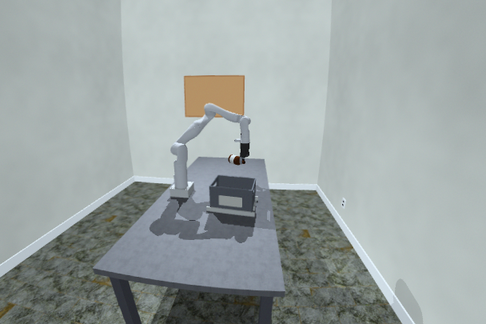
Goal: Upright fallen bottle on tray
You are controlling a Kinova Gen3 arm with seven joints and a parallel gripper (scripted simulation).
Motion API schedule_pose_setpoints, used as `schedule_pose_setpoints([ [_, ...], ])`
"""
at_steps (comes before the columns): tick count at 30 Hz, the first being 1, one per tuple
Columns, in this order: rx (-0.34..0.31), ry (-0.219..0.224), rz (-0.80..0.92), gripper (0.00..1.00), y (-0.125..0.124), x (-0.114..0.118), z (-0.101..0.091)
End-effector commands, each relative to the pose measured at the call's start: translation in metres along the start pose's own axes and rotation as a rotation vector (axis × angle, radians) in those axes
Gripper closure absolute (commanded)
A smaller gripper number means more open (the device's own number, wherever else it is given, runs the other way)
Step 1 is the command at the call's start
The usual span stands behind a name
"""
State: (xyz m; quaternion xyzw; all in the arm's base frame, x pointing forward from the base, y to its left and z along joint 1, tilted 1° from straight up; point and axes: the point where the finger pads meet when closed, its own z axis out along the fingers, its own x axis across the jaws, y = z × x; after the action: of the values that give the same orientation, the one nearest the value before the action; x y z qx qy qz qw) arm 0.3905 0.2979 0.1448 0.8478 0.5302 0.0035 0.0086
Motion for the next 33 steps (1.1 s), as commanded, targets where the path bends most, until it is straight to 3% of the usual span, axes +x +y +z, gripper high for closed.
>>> schedule_pose_setpoints([
  [1,-0.001,0.002,0.0,1.0,0.0003,0.0003,-0.0009],
  [33,-0.014,0.001,0.0,1.0,0.0001,0.0003,-0.0005],
])
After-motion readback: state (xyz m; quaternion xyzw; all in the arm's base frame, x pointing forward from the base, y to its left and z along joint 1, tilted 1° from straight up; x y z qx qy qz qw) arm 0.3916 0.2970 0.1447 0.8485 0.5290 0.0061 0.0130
